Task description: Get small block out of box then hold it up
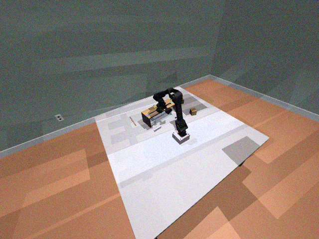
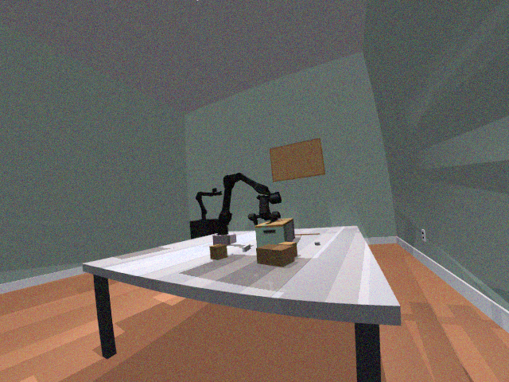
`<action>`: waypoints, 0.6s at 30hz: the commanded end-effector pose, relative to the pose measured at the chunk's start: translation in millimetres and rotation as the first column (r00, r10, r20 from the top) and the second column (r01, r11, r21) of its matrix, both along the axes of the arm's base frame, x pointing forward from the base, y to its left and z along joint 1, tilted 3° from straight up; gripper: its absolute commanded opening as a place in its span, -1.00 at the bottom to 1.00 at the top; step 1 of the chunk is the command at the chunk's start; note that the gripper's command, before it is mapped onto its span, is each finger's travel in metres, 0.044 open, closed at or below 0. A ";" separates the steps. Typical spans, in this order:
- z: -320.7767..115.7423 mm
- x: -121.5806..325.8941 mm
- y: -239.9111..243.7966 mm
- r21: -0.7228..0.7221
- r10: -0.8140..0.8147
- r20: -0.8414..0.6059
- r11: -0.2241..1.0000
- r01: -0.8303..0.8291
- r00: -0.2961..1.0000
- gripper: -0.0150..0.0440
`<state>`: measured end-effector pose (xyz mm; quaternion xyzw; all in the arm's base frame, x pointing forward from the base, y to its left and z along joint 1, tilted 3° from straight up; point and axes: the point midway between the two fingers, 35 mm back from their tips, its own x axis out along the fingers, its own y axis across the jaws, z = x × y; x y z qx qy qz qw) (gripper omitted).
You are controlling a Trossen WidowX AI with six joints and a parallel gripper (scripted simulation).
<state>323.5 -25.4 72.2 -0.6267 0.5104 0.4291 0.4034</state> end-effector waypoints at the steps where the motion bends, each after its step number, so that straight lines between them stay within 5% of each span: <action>1: -0.2 -1.3 0.8 -0.002 -0.007 -0.002 1.000 0.007 1.000 0.86; 18: -0.6 0.7 -12.6 -0.003 -0.007 -0.002 1.000 0.007 1.000 0.86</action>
